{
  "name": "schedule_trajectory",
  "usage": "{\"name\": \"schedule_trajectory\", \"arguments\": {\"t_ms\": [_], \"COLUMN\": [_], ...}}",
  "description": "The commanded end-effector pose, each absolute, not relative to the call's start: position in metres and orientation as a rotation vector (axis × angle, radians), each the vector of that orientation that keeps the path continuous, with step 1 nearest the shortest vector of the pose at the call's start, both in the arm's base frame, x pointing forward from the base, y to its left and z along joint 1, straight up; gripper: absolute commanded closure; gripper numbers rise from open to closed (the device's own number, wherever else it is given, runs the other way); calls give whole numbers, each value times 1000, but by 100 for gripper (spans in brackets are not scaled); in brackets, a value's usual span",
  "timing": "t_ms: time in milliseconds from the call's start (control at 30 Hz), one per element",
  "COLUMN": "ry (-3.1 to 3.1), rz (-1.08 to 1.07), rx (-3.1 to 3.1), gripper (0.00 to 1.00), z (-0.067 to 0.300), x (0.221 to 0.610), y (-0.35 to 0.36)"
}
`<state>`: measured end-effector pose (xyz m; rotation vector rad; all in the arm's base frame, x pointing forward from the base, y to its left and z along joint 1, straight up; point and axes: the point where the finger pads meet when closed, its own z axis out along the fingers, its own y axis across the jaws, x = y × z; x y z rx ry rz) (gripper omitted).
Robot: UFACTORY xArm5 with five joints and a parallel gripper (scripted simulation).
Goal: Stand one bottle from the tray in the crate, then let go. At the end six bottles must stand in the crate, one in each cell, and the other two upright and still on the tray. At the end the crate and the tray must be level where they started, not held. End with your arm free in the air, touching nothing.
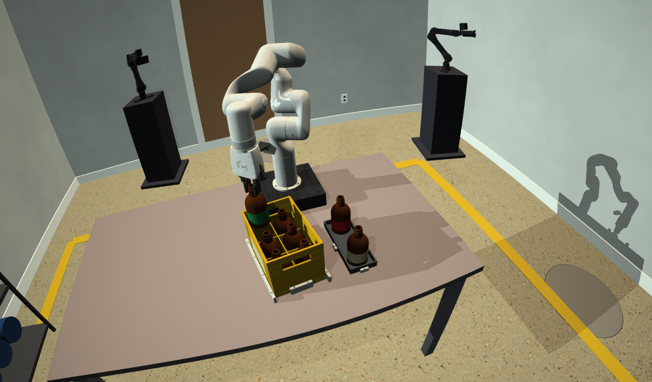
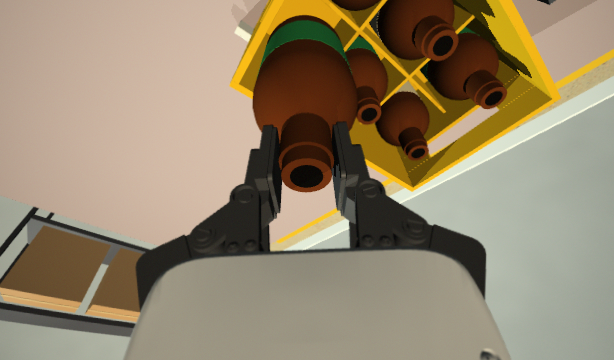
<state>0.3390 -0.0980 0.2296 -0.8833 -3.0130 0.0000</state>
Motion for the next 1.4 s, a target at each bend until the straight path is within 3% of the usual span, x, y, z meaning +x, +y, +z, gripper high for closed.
{"name": "schedule_trajectory", "arguments": {"t_ms": [0,1367], "ry": [-3017,-3017], "rz": [0,0], "rx": [-884,-884], "gripper": [100,100], "z": [227,198], "x": [340,340], "y": [-98,-98]}}
